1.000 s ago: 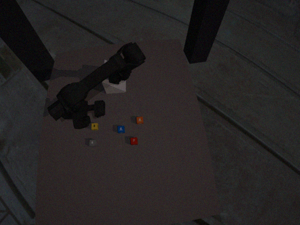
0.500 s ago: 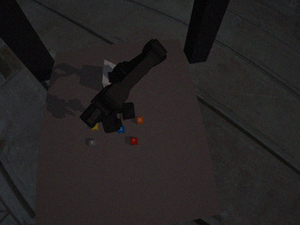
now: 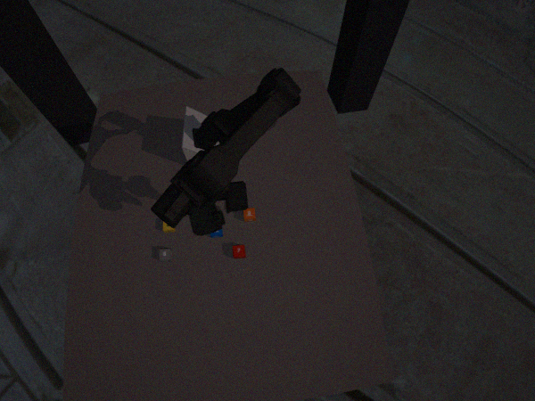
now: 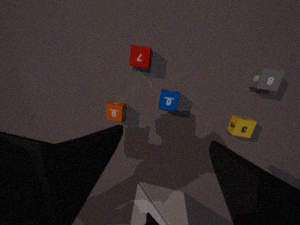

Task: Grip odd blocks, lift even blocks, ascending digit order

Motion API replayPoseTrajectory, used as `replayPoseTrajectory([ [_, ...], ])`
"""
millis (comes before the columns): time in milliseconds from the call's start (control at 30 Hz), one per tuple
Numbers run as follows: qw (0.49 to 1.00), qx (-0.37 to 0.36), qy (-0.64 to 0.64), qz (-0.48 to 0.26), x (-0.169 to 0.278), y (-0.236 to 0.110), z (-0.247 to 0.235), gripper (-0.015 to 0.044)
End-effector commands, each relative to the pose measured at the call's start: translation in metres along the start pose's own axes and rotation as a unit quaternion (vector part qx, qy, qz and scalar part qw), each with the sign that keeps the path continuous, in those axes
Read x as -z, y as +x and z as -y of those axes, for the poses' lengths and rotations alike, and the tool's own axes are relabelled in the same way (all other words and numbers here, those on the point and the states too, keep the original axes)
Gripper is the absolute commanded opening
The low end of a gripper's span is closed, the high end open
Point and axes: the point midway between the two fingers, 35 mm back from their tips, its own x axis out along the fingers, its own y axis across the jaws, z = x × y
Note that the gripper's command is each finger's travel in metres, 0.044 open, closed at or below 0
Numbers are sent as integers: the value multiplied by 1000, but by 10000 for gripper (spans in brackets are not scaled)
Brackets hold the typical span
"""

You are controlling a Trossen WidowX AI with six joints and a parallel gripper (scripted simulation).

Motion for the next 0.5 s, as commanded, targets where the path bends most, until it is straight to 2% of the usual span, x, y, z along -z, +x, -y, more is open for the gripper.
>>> replayPoseTrajectory([
  [0, 1000, -3, 4, -1, 1, 1, -1, 400],
  [267, 1000, -3, 4, -1, 2, 1, -4, 400],
  [467, 1000, -3, 5, -1, 18, 0, -82, 400],
])
